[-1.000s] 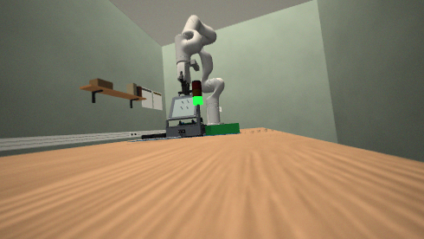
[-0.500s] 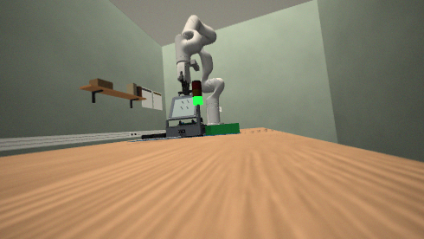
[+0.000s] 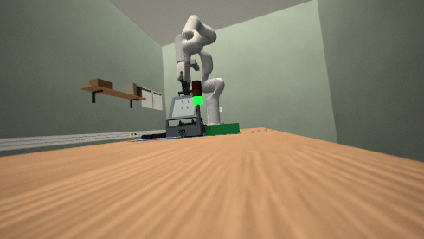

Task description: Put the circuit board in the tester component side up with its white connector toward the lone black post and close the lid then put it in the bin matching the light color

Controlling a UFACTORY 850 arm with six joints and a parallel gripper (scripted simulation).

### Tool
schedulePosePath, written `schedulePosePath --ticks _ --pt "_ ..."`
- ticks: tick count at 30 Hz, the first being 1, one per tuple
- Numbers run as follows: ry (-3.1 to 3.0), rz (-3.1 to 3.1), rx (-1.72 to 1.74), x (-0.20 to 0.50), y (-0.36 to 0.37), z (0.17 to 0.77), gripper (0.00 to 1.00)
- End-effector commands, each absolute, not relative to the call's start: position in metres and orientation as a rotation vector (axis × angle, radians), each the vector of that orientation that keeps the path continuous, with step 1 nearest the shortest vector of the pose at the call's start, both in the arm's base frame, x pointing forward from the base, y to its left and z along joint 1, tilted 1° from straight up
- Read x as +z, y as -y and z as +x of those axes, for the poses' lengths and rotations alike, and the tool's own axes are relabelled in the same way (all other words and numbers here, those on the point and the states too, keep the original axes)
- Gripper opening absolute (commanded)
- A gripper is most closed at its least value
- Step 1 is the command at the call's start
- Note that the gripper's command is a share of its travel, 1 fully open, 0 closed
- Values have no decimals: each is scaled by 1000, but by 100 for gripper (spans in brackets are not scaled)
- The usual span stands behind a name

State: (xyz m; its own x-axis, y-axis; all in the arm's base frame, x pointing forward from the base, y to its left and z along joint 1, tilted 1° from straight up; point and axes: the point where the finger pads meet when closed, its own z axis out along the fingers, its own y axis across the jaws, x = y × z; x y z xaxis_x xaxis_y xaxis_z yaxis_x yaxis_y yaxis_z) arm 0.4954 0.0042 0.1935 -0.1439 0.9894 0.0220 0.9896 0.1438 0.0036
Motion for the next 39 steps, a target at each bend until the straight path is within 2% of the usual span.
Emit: schedulePosePath --ticks 1,20,39 --pt "2366 -2047 -29 194 -4 496 0" --pt "2366 -2047 -29 196 -4 499 0" --pt "2366 -2047 -29 214 -11 545 0"
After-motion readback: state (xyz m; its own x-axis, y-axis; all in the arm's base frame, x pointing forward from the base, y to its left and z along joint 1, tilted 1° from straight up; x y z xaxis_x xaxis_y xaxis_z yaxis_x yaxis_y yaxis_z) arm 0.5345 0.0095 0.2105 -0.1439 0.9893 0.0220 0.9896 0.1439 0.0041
